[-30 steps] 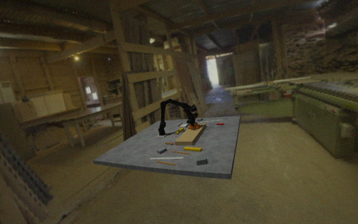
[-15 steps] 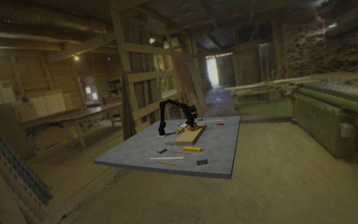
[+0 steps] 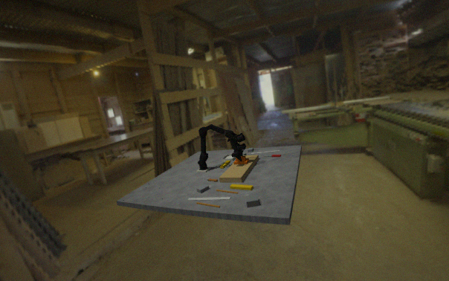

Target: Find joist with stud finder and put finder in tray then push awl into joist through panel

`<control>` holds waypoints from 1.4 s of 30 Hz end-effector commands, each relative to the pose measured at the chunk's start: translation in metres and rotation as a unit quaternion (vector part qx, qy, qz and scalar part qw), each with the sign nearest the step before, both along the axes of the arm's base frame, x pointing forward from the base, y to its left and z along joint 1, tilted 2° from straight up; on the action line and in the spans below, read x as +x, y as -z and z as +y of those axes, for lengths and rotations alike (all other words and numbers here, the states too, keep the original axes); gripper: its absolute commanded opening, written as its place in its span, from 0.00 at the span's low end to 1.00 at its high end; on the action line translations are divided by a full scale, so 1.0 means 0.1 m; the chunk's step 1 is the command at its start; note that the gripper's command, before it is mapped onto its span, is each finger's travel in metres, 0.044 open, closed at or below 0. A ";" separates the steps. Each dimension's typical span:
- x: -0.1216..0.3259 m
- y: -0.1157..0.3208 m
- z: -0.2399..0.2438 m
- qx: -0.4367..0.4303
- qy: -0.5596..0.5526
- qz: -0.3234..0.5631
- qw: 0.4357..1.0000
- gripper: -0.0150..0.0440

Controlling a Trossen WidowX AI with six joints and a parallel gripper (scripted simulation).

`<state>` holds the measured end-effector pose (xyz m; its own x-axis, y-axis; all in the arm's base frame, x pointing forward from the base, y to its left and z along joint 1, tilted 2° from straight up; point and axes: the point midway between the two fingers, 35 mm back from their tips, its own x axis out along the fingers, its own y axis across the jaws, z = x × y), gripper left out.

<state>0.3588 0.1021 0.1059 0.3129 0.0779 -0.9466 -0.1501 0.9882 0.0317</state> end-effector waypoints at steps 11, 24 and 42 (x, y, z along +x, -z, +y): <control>0.04 0.01 -0.31 -0.005 0.003 -0.001 1.000 0.25; 0.08 0.02 -0.58 -0.006 0.003 -0.001 1.000 0.25; 0.13 0.02 -0.94 -0.008 0.003 -0.001 1.000 0.25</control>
